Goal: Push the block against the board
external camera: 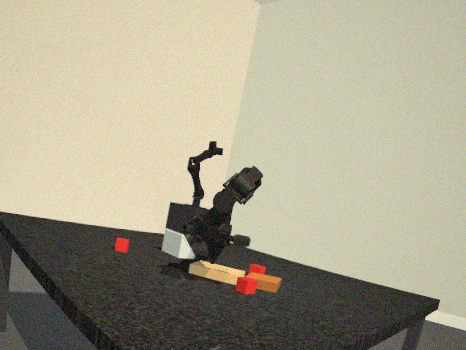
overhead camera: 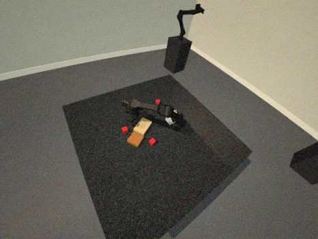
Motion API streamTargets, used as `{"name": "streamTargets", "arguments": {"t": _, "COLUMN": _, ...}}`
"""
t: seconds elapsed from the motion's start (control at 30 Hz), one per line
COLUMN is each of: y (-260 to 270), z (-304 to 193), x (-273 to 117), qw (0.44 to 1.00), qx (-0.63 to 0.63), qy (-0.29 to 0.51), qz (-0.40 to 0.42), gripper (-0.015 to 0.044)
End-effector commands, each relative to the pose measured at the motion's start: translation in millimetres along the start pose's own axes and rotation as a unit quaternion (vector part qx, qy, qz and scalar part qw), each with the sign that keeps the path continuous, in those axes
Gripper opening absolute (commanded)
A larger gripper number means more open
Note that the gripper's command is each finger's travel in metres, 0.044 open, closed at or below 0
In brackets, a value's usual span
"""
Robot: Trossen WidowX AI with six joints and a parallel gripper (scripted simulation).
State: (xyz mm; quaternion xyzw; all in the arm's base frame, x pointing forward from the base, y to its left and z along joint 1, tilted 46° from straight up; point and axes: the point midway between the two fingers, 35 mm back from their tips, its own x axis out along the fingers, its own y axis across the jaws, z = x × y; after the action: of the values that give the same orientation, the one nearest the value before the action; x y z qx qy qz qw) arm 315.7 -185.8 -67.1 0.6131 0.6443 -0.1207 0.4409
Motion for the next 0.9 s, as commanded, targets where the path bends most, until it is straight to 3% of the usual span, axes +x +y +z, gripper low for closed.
{"name": "streamTargets", "arguments": {"t": 0.0, "y": 1, "z": -6, "x": 43, "qw": 1.000, "qx": 0.003, "qy": 0.012, "qz": -0.003, "gripper": 0.0000}}
{"name": "streamTargets", "arguments": {"t": 0.87, "y": 2, "z": -38, "x": 46, "qw": 1.000, "qx": 0.004, "qy": 0.013, "qz": -0.003, "gripper": 0.0000}}
